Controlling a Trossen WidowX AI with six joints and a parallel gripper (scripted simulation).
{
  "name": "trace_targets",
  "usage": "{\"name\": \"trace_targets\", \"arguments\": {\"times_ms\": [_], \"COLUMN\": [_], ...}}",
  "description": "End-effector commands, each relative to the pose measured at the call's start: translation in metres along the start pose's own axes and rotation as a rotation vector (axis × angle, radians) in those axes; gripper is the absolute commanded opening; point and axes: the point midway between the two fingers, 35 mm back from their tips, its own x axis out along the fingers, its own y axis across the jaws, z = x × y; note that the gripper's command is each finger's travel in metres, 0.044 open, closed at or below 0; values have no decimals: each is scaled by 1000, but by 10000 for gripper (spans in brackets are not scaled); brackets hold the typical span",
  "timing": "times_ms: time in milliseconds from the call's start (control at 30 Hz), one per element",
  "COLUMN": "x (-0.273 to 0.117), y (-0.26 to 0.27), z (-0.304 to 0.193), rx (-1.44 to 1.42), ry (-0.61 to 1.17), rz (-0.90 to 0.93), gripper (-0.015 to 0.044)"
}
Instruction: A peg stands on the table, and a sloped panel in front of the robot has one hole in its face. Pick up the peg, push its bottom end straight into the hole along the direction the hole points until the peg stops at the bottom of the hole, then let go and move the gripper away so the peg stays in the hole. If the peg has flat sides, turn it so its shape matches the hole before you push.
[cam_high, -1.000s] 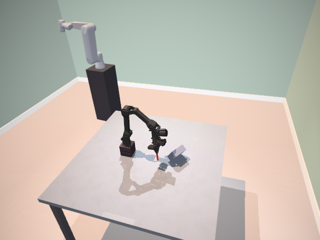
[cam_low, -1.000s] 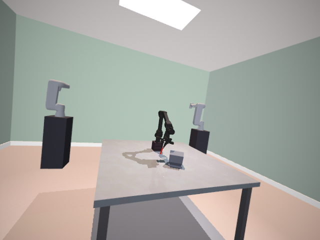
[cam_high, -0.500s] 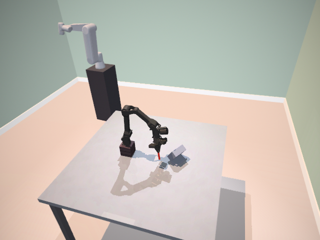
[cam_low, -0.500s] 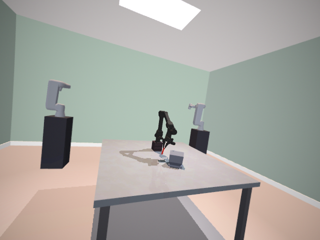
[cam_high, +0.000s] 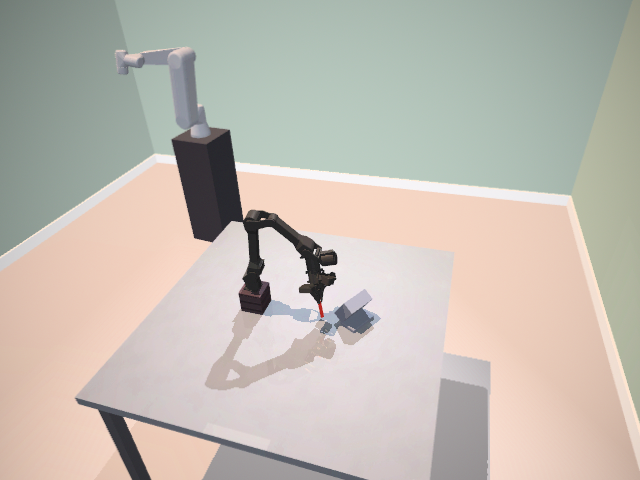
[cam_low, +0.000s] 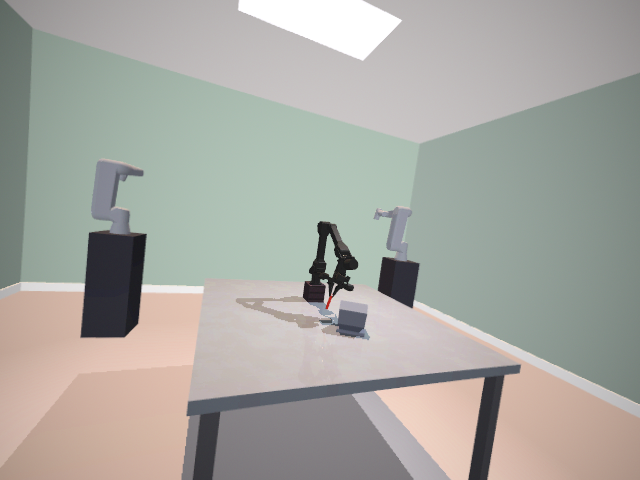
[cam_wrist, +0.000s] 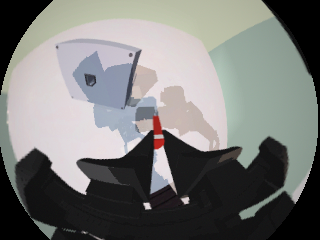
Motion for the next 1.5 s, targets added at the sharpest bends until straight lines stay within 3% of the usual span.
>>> {"name": "trace_targets", "arguments": {"times_ms": [0, 1467], "x": [-2, -24], "y": [4, 50], "z": [1, 5], "rx": [16, 140], "ry": [-25, -248], "rz": [-12, -31], "gripper": [0, 0]}}
